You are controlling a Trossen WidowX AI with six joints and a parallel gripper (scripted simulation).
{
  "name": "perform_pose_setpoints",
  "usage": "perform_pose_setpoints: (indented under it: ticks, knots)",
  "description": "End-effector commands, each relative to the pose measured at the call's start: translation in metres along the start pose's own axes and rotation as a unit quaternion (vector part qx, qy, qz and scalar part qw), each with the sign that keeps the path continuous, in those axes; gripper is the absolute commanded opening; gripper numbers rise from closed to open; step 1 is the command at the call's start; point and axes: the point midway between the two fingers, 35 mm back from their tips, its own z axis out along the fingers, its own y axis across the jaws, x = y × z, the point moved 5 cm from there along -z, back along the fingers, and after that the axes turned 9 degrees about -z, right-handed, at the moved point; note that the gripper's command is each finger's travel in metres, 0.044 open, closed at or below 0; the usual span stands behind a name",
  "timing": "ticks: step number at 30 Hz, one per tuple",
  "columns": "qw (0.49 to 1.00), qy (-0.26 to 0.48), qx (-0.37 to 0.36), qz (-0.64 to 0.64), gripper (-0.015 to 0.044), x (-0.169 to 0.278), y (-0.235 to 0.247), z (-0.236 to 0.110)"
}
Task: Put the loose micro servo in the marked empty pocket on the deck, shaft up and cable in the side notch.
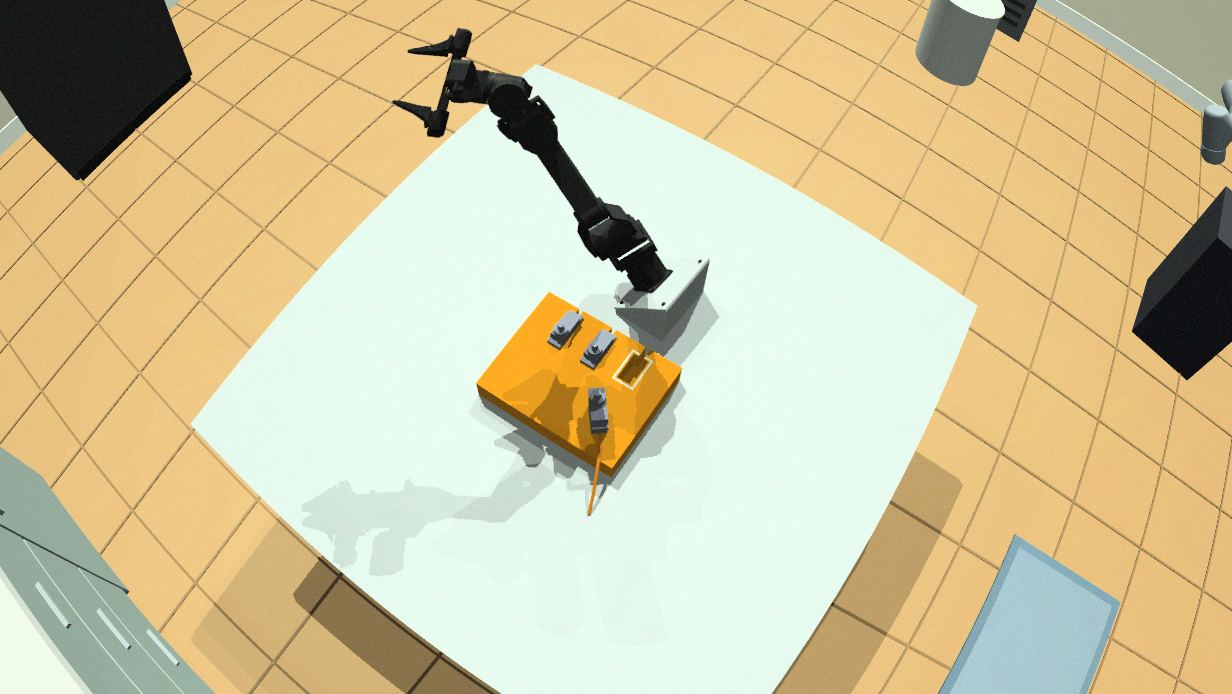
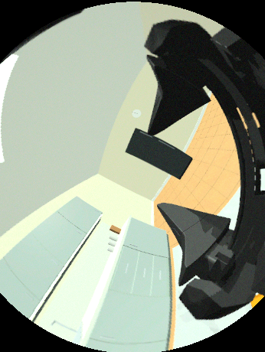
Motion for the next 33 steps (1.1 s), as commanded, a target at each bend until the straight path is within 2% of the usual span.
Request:
perform_pose_setpoints:
  ticks: [1, 13, 20, 33]
  knots:
    - [1.000, 0.003, 0.010, 0.023, 0.0440, 0.011, -0.012, -0.002]
    - [0.993, 0.017, 0.037, 0.107, 0.0440, 0.055, -0.051, -0.005]
    - [0.980, 0.033, 0.046, 0.191, 0.0440, 0.097, -0.076, -0.005]
    - [0.952, 0.061, 0.039, 0.299, 0.0440, 0.161, -0.090, 0.002]
